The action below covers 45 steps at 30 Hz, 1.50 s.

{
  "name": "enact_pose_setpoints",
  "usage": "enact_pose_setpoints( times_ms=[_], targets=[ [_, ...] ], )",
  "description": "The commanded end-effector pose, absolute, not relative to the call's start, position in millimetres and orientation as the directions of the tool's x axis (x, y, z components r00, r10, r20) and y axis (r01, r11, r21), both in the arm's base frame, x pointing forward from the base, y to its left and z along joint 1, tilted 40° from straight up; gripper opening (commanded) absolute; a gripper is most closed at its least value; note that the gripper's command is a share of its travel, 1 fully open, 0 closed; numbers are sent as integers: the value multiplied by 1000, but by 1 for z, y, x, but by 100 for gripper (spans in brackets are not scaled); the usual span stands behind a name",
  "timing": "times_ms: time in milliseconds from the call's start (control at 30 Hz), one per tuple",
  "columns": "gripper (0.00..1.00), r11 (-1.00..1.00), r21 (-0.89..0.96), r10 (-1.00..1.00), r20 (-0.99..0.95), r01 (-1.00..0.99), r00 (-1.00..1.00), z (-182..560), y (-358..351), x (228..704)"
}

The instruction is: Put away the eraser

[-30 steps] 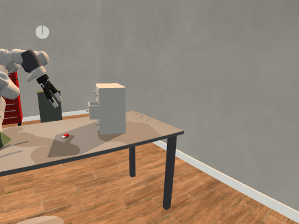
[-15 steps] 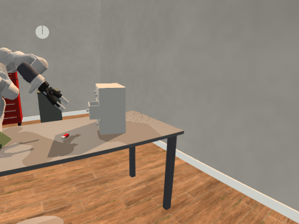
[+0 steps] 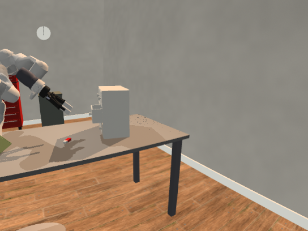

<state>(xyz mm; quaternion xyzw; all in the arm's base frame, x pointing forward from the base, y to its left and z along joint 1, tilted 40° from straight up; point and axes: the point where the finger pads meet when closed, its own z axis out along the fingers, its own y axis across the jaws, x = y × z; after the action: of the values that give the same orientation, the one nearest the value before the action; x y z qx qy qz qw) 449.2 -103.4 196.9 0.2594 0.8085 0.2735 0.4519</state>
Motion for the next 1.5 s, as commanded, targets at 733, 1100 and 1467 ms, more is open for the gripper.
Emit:
enact_pose_setpoints(
  times_ms=[733,1100,1467],
  targets=[
    [0,751,645,628,-630,142,-458,195,-103,454],
    [0,751,645,628,-630,142,-458,192,-105,478],
    [0,751,645,628,-630,142,-458,187,-106,507]
  ],
)
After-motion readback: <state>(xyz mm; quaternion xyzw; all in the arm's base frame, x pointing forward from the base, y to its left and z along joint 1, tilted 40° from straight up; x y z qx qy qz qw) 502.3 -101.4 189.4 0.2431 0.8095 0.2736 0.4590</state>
